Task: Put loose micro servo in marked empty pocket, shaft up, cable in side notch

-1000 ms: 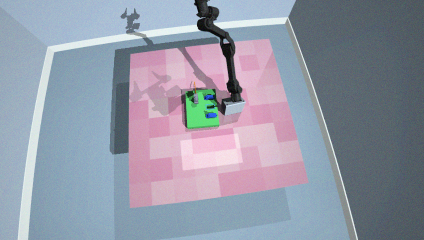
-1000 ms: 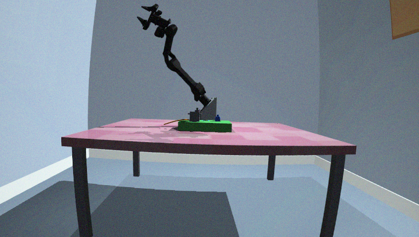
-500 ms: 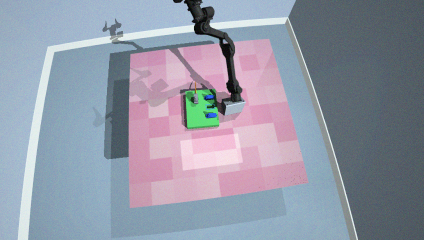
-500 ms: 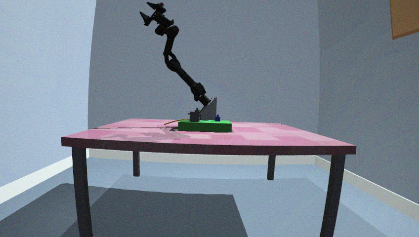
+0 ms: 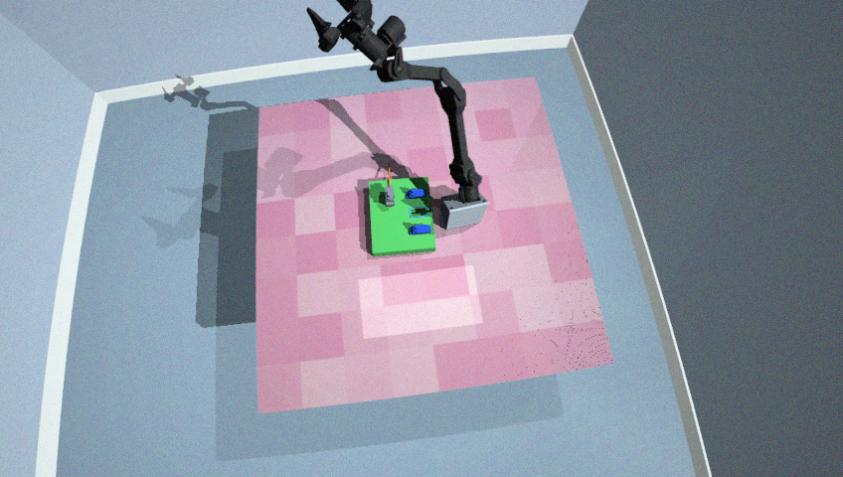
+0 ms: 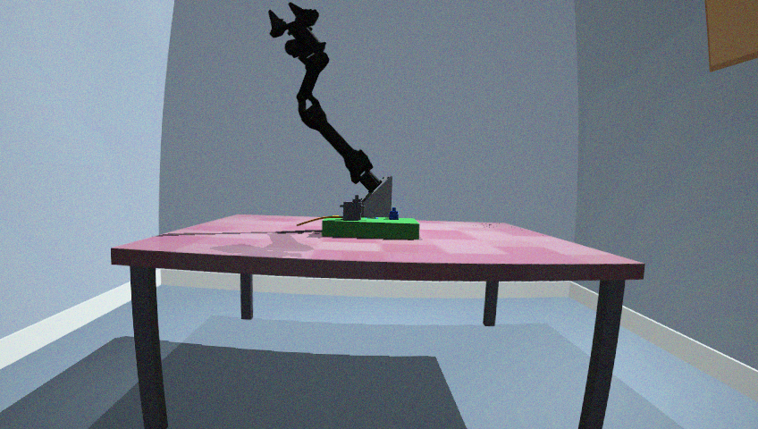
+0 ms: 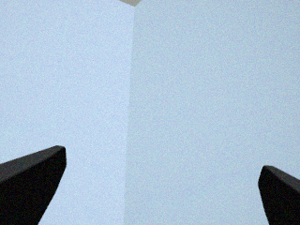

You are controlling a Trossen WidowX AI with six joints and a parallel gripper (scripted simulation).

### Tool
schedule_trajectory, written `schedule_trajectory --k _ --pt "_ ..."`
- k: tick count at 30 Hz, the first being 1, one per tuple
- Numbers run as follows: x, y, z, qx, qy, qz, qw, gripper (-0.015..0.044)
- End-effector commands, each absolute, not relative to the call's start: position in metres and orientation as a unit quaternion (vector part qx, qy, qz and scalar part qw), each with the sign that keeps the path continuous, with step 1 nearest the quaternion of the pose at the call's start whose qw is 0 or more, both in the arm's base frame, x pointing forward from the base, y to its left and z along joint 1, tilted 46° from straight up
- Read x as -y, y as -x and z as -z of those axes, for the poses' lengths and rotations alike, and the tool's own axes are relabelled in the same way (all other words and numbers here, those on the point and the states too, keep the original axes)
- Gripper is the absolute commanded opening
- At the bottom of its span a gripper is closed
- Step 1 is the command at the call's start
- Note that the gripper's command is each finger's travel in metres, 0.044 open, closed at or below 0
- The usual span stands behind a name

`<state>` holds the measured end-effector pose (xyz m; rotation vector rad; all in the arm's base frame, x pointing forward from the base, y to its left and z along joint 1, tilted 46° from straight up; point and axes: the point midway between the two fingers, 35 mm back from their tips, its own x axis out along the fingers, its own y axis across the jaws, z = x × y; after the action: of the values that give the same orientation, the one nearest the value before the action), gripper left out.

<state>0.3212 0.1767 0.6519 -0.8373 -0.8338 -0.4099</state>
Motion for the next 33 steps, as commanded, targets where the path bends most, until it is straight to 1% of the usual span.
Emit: schedule_trajectory --k 1,10,18,26,33 --pt "-0.185 -0.348 -0.626 0.348 0.428 0.169 0.817 0.044" --pt "-0.189 -0.402 -0.558 0.234 0.51 0.114 0.82 0.044" --pt "-0.182 -0.439 -0.489 0.121 0.572 0.069 0.809 0.044" --pt "-0.164 -0.461 -0.418 0.007 0.62 0.026 0.784 0.044" --pt "-0.141 -0.468 -0.355 -0.095 0.654 -0.008 0.75 0.044"
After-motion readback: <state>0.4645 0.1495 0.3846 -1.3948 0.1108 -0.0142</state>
